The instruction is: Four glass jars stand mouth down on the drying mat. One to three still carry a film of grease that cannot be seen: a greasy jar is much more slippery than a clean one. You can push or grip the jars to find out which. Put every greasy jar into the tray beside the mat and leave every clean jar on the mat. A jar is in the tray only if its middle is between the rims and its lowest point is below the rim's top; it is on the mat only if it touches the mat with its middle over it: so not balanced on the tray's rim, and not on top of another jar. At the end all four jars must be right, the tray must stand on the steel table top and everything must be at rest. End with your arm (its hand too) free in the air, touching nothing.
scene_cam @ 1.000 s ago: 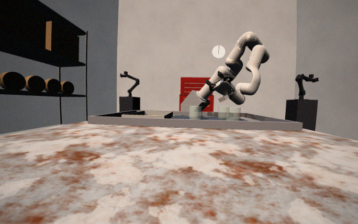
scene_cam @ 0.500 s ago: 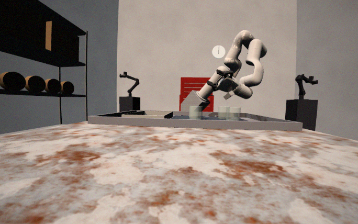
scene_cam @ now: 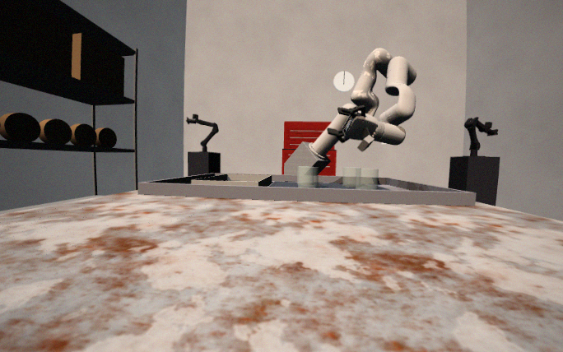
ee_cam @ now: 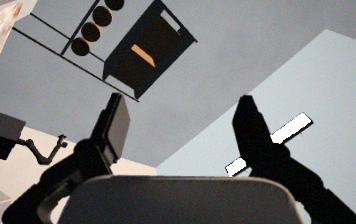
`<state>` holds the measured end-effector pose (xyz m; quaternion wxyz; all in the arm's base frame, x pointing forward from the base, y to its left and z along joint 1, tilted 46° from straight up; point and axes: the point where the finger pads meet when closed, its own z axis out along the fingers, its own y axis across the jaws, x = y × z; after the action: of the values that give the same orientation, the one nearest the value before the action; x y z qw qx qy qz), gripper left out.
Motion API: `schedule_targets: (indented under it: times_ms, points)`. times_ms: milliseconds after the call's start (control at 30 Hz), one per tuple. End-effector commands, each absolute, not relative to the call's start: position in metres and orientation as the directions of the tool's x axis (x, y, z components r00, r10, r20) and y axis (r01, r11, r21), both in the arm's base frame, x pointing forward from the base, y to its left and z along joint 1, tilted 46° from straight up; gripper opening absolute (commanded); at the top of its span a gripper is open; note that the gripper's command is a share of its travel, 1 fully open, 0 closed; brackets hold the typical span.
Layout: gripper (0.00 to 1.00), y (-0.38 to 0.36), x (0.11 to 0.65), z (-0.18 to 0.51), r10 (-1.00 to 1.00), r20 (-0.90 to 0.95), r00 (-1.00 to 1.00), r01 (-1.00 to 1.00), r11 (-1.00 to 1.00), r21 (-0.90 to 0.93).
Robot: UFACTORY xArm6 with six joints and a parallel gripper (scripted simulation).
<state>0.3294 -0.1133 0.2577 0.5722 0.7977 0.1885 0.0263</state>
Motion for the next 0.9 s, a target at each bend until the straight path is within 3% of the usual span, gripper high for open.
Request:
schedule_targets:
  times_ms: [0,867]
  points:
    - [1.0,-0.114,0.331,0.259,0.339,-0.142,0.93,0.261,-0.336,0.905]
    - [1.0,-0.119,0.341,0.264,0.33,0.064,0.942,0.182,-0.66,0.729]
